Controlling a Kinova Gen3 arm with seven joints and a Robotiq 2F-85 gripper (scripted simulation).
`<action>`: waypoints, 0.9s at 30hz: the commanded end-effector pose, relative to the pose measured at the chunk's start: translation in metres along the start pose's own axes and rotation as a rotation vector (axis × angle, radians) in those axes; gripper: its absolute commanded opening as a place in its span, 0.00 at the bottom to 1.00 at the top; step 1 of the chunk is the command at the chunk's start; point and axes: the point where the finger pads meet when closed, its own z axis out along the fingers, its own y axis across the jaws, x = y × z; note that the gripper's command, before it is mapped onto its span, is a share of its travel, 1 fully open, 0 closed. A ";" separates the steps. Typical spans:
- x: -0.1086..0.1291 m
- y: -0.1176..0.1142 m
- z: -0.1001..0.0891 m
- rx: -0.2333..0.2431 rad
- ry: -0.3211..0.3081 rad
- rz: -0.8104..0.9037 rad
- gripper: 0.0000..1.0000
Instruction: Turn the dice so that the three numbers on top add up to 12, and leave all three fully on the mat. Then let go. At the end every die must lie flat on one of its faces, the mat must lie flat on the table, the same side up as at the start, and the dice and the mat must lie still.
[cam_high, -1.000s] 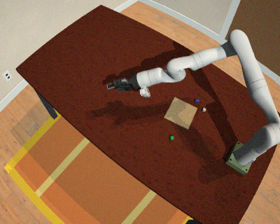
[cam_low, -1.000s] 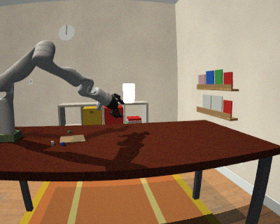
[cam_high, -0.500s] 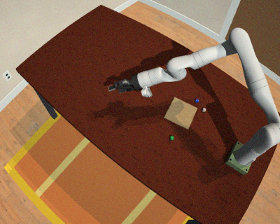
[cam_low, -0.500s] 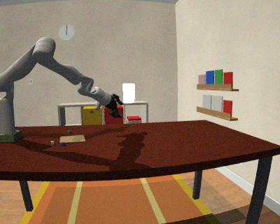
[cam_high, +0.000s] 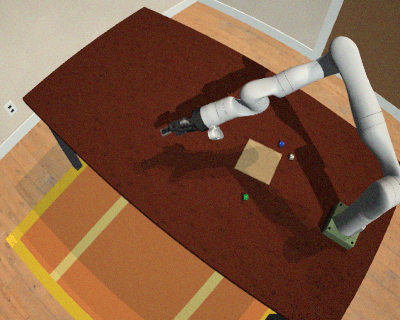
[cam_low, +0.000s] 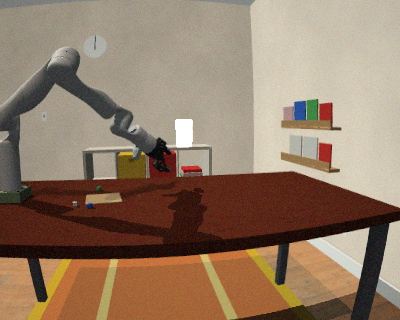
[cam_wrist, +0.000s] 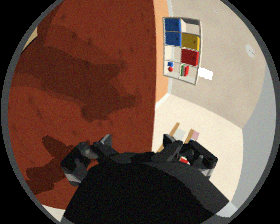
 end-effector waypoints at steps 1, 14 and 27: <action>-0.002 0.006 -0.002 -0.002 -0.003 -0.013 1.00; 0.005 -0.003 -0.006 0.028 0.027 -0.050 1.00; 0.017 -0.023 -0.019 0.091 0.085 -0.118 1.00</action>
